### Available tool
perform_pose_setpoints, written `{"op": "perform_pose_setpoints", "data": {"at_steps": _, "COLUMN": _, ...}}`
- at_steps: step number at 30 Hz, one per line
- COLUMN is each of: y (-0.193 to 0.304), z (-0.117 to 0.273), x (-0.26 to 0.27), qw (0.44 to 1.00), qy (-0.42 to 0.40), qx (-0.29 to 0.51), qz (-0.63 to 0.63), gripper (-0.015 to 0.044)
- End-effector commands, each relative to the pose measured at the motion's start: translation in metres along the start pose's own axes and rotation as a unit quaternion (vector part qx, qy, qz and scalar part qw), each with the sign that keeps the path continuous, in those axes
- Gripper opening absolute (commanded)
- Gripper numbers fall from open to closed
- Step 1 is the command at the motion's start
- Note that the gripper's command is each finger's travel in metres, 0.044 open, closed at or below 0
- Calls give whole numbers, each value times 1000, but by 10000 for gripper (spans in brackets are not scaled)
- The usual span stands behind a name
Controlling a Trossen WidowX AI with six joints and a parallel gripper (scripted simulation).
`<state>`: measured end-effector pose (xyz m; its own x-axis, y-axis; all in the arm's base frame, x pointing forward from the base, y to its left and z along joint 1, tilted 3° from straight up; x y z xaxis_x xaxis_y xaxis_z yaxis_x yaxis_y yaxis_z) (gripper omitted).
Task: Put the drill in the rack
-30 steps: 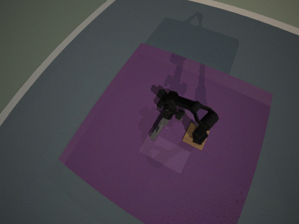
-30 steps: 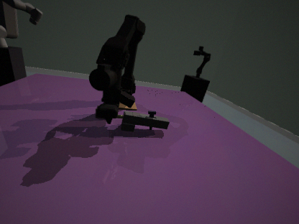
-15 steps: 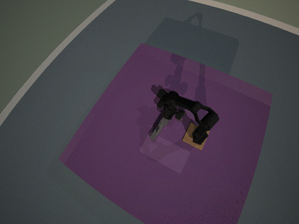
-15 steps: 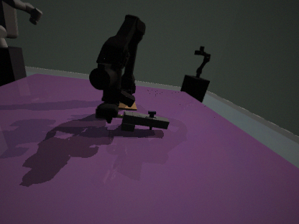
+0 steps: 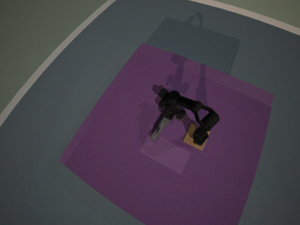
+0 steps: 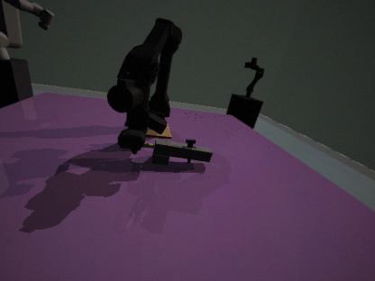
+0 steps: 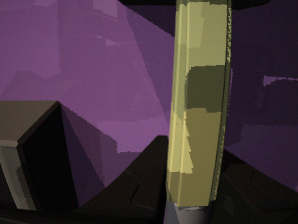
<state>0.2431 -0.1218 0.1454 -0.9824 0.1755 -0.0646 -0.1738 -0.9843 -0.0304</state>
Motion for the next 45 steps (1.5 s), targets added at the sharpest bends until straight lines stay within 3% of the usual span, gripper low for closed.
{"op": "perform_pose_setpoints", "data": {"at_steps": 1, "y": 6, "z": 3, "x": -2, "qw": 1000, "qy": 3, "qx": 2, "qz": 3, "gripper": 0}}
{"op": "perform_pose_setpoints", "data": {"at_steps": 45, "y": 59, "z": 10, "x": 3, "qw": 1000, "qy": 3, "qx": 4, "qz": 3, "gripper": 0}}
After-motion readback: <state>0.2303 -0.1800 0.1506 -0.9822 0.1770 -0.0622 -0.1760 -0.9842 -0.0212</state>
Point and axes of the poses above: the point midway between the two fingers, 35 mm back from their tips, its own z axis back along the fingers, its own x axis across the jaws, y = z × x, the point moved 9 cm from there along z, back along the fingers, and after that the axes turned 3 degrees about z, right-handed, at the moved point
